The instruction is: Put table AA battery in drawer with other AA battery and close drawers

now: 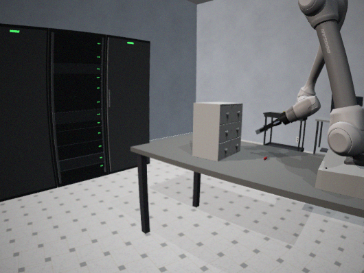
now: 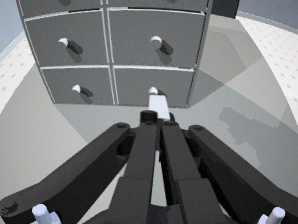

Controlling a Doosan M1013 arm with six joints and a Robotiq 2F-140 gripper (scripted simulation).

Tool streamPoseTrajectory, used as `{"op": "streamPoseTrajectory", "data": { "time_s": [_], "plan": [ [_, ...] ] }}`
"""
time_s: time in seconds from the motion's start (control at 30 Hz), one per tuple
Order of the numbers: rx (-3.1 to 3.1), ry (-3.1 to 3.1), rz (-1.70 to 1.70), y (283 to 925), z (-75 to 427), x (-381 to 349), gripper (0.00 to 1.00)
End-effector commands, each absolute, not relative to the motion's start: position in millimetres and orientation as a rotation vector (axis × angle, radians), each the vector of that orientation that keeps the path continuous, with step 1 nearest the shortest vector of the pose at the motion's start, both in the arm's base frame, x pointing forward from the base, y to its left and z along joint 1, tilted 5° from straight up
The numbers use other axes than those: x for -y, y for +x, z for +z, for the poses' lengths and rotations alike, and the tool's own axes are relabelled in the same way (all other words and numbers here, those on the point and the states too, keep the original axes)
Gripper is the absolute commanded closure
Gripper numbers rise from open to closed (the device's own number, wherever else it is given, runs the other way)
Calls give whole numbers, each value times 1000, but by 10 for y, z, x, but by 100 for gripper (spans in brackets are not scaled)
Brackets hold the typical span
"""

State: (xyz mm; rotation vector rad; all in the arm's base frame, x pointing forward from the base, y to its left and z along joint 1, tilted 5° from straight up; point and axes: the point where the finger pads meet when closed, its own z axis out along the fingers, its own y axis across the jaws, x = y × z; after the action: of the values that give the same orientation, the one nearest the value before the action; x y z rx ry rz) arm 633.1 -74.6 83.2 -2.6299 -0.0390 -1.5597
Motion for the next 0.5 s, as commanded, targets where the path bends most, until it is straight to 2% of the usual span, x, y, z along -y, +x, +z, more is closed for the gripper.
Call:
{"op": "streamPoseTrajectory", "data": {
  "time_s": [0.0, 0.47],
  "plan": [
    [48, -2665, -1475, 6300, 868, 732, 100],
    [67, -2844, -1100, 6064, 1080, 759, 100]
  ]
}}
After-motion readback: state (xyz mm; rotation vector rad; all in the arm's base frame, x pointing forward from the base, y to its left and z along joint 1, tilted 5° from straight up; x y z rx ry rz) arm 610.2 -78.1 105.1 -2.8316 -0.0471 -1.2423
